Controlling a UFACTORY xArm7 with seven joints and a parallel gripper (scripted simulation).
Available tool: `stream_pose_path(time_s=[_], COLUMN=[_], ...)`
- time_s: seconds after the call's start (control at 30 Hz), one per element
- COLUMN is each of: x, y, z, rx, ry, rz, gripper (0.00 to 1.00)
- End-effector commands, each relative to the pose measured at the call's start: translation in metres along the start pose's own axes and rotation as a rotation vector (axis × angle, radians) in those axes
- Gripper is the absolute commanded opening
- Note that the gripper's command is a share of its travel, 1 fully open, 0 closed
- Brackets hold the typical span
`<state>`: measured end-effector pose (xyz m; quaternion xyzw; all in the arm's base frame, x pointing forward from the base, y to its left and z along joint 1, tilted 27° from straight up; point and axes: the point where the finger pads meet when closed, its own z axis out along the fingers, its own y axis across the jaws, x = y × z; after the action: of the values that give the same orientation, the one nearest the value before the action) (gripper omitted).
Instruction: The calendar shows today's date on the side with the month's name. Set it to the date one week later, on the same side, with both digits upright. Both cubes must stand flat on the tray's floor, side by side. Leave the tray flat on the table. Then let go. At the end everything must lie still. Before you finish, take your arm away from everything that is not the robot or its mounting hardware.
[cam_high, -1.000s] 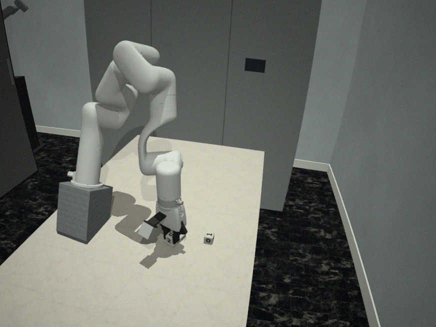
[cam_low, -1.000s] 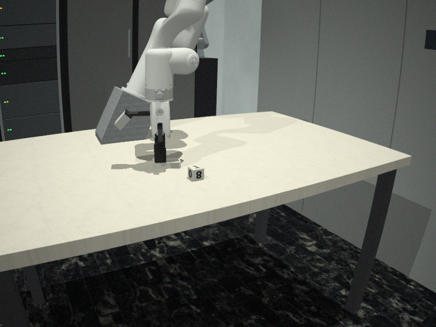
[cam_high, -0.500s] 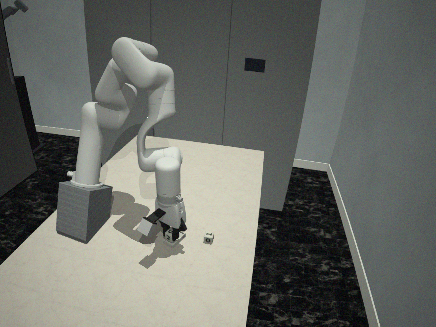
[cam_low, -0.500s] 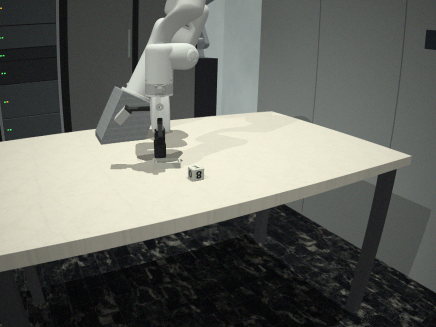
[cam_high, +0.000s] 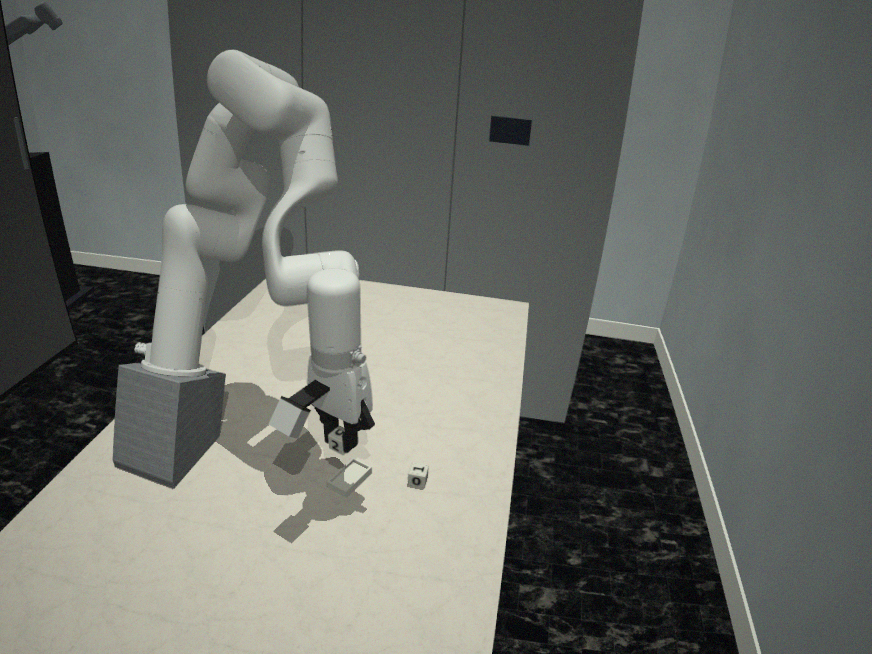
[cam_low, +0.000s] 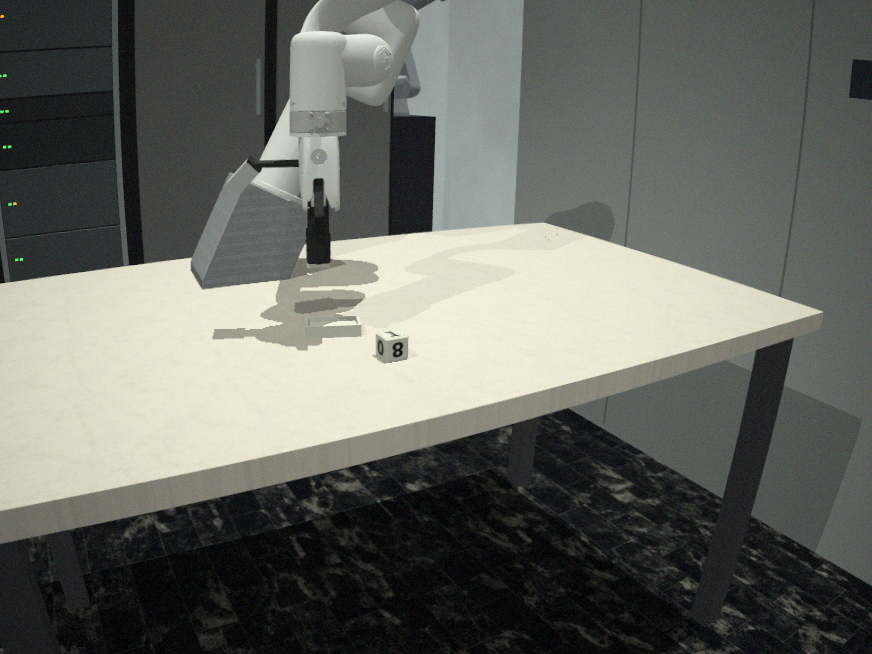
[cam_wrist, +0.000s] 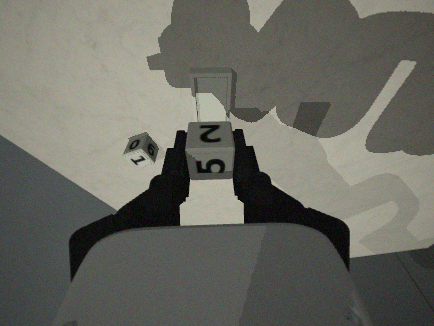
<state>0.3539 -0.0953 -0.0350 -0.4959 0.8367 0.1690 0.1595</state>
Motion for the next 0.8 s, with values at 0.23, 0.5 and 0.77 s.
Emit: stream_pose_path(time_s=[0.23,0.5,0.77], x=[-0.001,-0.003,-0.011], y=[0.0,0.0,-0.001], z=[-0.014,-0.013,-0.012], rx=[-0.002,-0.002,-0.003], ry=[0.0,-0.001,-0.002], rz=[0.0,-0.058,-0.251], gripper=[0.29,0.29,0.29])
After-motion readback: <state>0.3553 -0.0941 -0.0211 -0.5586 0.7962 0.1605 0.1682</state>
